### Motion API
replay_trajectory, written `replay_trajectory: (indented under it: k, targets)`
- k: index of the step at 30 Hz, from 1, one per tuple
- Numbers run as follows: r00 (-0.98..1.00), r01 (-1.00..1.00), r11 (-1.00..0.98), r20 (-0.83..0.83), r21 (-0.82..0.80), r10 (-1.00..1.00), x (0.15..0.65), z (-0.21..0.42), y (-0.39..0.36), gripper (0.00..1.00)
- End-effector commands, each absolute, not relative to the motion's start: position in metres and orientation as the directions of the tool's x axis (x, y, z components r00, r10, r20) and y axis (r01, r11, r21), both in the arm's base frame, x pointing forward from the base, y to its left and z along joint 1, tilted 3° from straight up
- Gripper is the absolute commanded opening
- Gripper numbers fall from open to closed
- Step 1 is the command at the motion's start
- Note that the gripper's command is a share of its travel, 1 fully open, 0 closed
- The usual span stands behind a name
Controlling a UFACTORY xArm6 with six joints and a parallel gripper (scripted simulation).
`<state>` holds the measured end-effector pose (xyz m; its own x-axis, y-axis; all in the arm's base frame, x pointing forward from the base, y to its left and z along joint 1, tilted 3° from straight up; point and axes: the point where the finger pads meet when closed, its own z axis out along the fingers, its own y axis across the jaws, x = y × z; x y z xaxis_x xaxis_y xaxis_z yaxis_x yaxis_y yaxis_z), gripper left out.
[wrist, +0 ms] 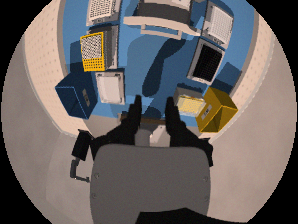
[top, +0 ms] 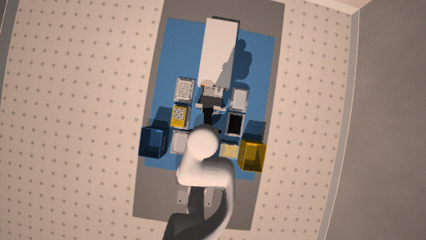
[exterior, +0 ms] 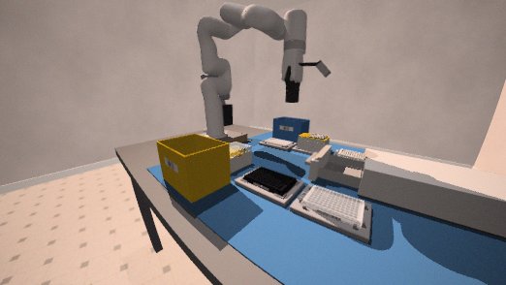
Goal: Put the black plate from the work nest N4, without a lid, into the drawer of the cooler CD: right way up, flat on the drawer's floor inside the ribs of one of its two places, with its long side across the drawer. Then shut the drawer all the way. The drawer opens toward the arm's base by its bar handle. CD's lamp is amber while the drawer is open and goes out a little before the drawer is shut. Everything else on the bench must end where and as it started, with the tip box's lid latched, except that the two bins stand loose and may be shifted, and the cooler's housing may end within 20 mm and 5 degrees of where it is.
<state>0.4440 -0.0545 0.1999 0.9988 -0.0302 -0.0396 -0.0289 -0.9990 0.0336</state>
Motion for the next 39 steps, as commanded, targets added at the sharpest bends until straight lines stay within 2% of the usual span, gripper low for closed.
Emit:
replay_trajectory:
  k: [1, 15, 17, 28, 39]
  targets:
    - [0.995, 0.097, -0.995, -0.039, 0.025, 0.096, 0.457, 0.187, -0.057, 0.21]
    - [0.845, 0.534, -0.845, -0.046, 0.005, 0.534, 0.501, 0.133, -0.068, 0.21]
    - [0.845, 0.534, -0.845, -0.046, 0.005, 0.534, 0.501, 0.133, -0.068, 0.21]
    - [0.597, 0.802, -0.598, -0.045, -0.011, 0.801, 0.535, 0.091, -0.076, 0.21]
    - [0.333, 0.942, -0.334, -0.039, -0.024, 0.942, 0.535, 0.091, -0.076, 0.21]
